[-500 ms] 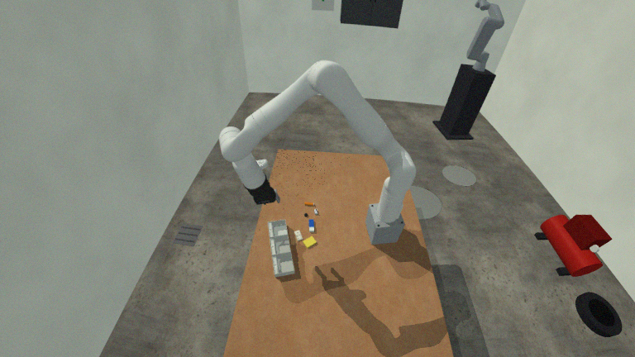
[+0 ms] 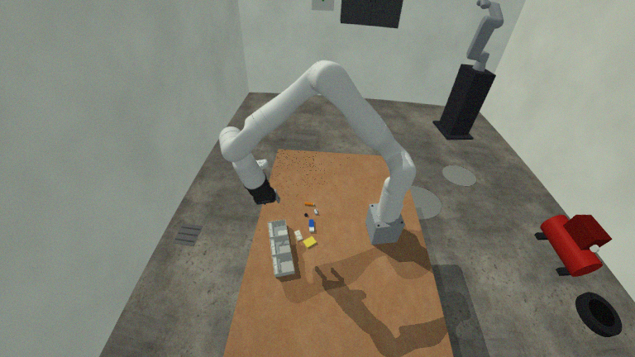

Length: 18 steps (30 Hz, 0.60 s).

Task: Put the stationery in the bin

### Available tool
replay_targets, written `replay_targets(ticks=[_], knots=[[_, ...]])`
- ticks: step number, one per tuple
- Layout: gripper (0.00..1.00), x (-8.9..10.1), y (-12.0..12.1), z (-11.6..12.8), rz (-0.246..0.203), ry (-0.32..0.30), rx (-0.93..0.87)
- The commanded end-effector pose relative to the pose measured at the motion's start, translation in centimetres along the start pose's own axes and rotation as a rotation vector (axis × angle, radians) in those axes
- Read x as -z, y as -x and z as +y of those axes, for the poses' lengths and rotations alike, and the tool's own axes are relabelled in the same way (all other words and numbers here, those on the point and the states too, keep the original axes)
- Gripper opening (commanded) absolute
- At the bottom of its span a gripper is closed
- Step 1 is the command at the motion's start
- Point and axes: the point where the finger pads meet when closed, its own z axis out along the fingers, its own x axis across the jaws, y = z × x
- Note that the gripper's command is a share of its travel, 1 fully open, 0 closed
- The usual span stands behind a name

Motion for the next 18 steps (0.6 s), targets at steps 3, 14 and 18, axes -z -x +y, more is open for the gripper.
replay_targets(ticks=[3, 14, 18], knots=[[0.31, -0.9, 0.3, -0.1, -0.004, -0.005, -0.006], [0.31, -4.9, -0.8, -0.2, -0.02, 0.025, -0.164], [0.31, -5.3, -1.8, -0.5, -0.033, 0.043, -0.31]])
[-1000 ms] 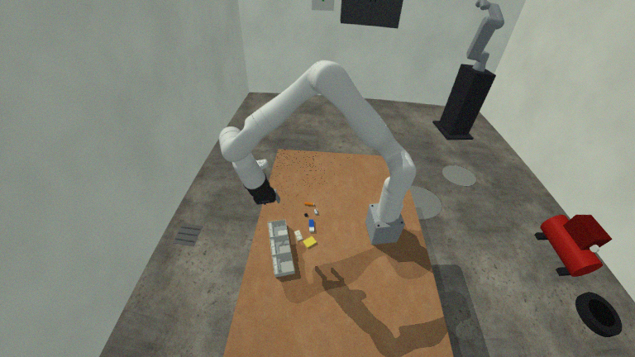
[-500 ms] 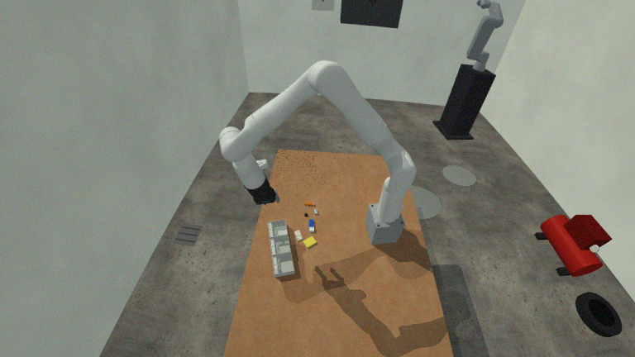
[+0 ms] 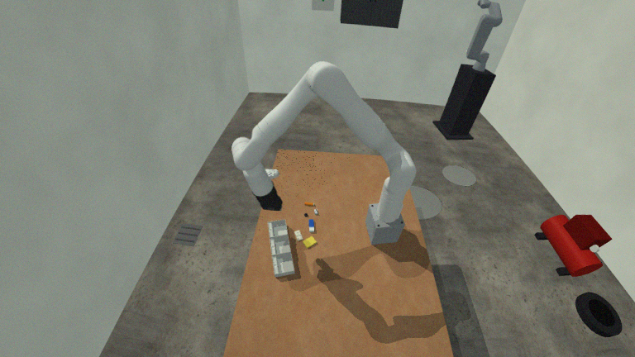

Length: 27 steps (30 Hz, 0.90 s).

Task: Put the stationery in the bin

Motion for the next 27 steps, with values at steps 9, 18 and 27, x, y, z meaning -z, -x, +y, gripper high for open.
replay_targets(ticks=[9, 18, 27], knots=[[0.31, -0.8, -3.9, -2.5, -0.041, 0.063, -0.457], [0.31, -1.3, -5.9, -3.4, -0.047, 0.114, -0.785], [0.31, -2.2, -9.1, -5.3, -0.051, 0.195, -1.242]])
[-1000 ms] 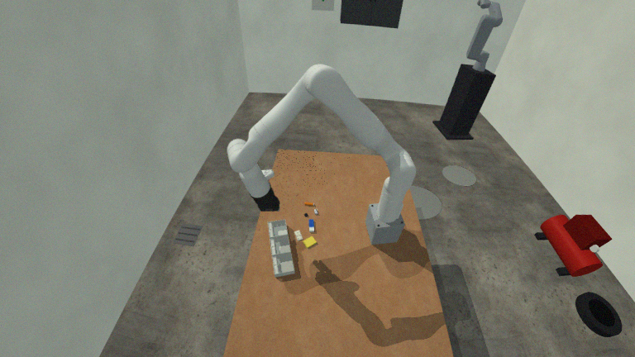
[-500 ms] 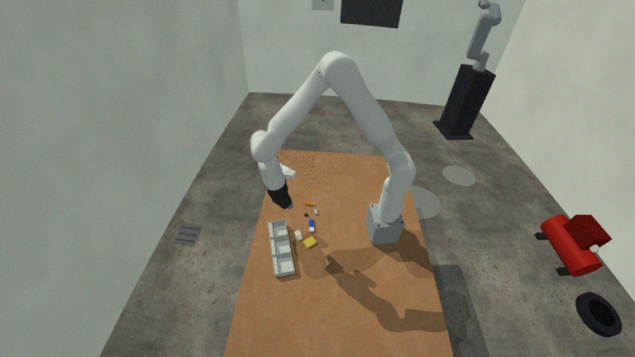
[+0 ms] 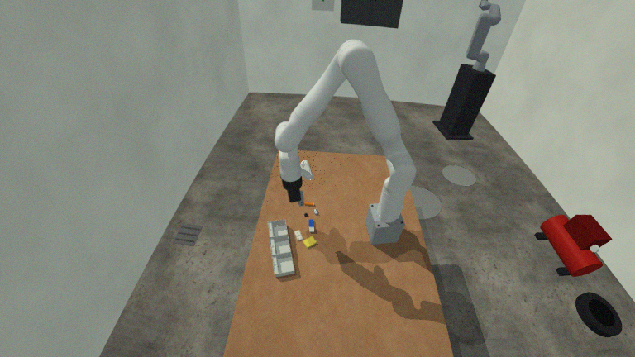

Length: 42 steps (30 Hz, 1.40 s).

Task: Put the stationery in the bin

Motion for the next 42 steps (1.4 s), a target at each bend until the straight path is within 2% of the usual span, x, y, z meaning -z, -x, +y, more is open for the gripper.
replay_targets(ticks=[1, 2, 5, 19, 23, 25, 40, 42], knots=[[0.31, 0.4, 0.2, -0.9, -0.01, 0.039, -0.152], [0.31, 0.4, 0.3, -1.7, -0.008, 0.046, -0.2], [0.31, 0.4, 0.3, -1.8, -0.006, 0.066, -0.314], [0.31, 0.4, 0.4, -1.9, -0.008, 0.06, -0.301], [0.31, -1.8, 0.5, 1.1, -0.001, 0.069, -0.514], [0.31, -1.8, 0.5, 1.1, -0.001, 0.069, -0.514], [0.31, -9.6, 0.6, 10.4, 0.022, 0.056, -1.263], [0.31, -9.6, 0.6, 10.4, 0.022, 0.056, -1.263]])
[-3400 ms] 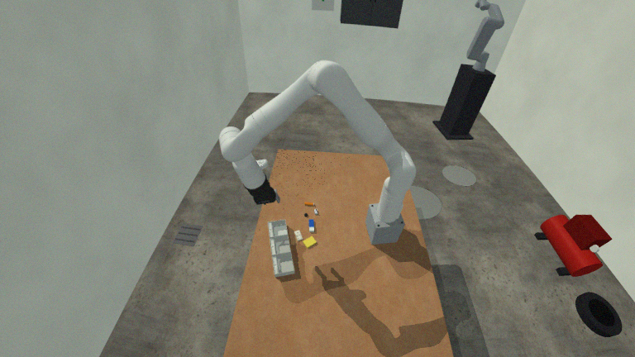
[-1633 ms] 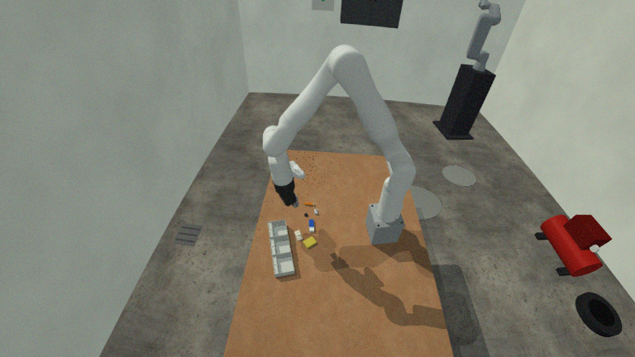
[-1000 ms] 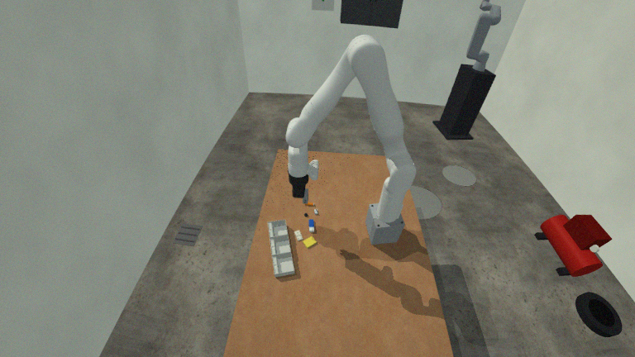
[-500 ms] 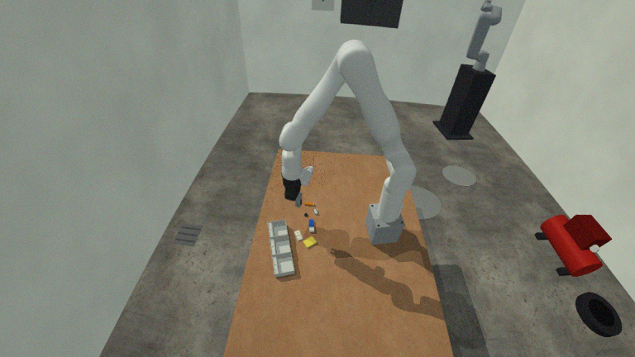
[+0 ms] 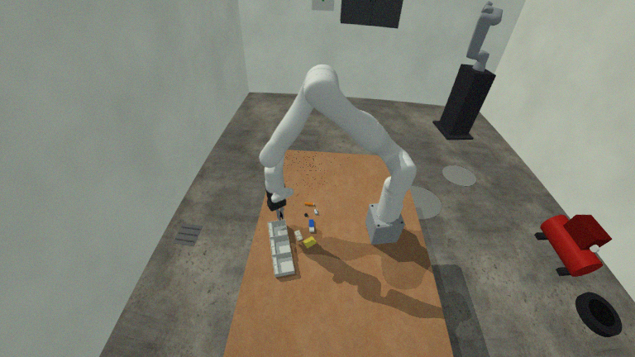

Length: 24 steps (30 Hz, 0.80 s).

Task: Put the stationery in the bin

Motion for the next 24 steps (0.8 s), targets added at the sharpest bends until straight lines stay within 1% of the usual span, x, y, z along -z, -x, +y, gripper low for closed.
replay_targets(ticks=[1, 3, 4, 15, 17, 24], knots=[[0.31, -2.1, -1.2, 0.0, -0.027, -0.001, -0.084], [0.31, -3.2, -2.4, 0.5, -0.027, 0.0, -0.184], [0.31, -3.5, -2.6, 0.6, -0.026, 0.001, -0.233], [0.31, -3.6, -2.3, 0.4, -0.032, 0.007, -0.785], [0.31, -3.6, -2.3, 0.4, -0.032, 0.007, -0.785], [0.31, -3.6, -2.3, 0.4, -0.03, 0.012, -1.135]])
